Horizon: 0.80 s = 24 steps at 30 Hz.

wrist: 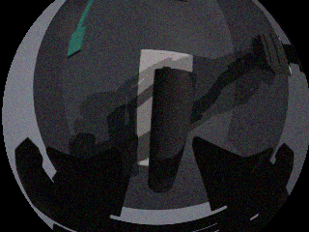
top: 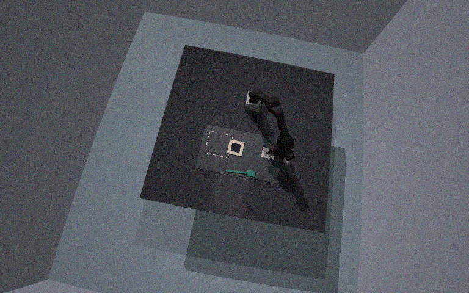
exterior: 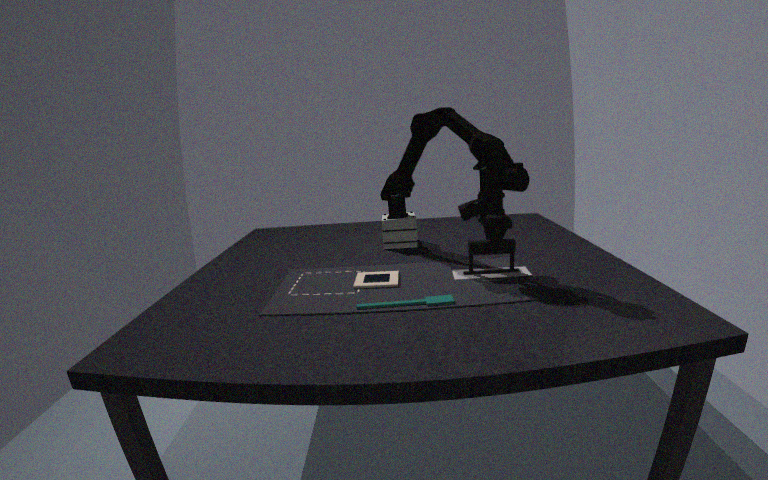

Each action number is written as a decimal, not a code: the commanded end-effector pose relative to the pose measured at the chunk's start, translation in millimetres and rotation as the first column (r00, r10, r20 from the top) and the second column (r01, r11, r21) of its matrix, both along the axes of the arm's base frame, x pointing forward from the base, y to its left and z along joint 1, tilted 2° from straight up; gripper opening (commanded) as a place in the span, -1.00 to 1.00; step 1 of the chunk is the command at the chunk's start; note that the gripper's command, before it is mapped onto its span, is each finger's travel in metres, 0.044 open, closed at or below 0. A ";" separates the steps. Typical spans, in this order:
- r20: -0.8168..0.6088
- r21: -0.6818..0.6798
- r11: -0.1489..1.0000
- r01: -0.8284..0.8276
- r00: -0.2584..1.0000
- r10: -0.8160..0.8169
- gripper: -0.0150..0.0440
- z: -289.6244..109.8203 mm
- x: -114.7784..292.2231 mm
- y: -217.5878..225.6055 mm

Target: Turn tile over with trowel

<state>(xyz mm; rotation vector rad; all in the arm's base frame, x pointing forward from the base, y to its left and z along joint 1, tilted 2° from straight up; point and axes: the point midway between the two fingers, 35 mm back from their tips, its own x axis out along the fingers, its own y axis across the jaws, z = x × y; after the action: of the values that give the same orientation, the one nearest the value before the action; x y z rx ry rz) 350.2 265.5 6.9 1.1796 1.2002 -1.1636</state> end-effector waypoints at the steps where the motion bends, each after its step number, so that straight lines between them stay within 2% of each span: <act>1: -0.001 -0.004 1.000 -0.006 1.000 0.006 0.42 -0.9 -0.3 -0.7; 9: -0.001 -0.004 1.000 -0.006 1.000 0.006 0.42 -0.9 -0.3 -0.7; 14: -0.001 -0.004 1.000 -0.006 1.000 0.006 0.42 41.8 -3.3 -1.6; 20: -0.001 -0.004 1.000 -0.006 1.000 0.006 0.42 44.3 -3.7 -1.7; 21: 0.008 0.006 1.000 -0.002 1.000 0.002 0.51 47.8 -2.4 -0.6; 24: 0.010 0.006 1.000 -0.007 1.000 0.007 0.53 55.2 -2.7 -0.4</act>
<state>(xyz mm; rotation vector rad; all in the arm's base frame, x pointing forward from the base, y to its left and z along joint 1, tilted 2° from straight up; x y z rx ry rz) 346.9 264.2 57.2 1.1834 1.2003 -1.1561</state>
